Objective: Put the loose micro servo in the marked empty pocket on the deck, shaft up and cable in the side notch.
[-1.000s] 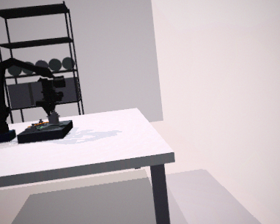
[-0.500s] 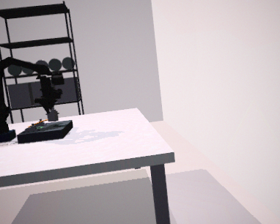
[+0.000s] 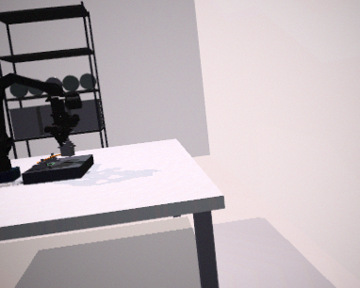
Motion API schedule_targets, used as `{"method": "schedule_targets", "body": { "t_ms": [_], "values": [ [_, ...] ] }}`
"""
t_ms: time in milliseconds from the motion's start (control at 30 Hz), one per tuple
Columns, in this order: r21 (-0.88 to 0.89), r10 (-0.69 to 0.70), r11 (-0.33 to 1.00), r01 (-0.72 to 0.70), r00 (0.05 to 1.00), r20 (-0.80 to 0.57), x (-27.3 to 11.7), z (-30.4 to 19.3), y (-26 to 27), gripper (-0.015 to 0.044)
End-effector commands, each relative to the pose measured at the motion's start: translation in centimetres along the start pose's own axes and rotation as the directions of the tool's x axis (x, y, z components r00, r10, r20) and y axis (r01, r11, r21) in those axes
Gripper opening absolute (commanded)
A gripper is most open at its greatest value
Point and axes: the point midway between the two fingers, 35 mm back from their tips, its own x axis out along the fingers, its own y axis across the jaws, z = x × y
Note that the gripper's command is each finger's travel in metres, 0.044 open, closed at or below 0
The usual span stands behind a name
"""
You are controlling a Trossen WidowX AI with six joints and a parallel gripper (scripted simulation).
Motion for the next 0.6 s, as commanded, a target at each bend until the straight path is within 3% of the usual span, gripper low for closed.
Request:
{"method": "schedule_targets", "body": {
  "t_ms": [0,567],
  "values": [
    [-0.107,-0.003,0.994,0.003,1.0,0.001,0.0,0.0,-0.1,0.0],
    [-0.128,-0.003,0.992,0.003,1.0,-0.002,0.0,-2.7,-0.8,0.0]
  ]
}}
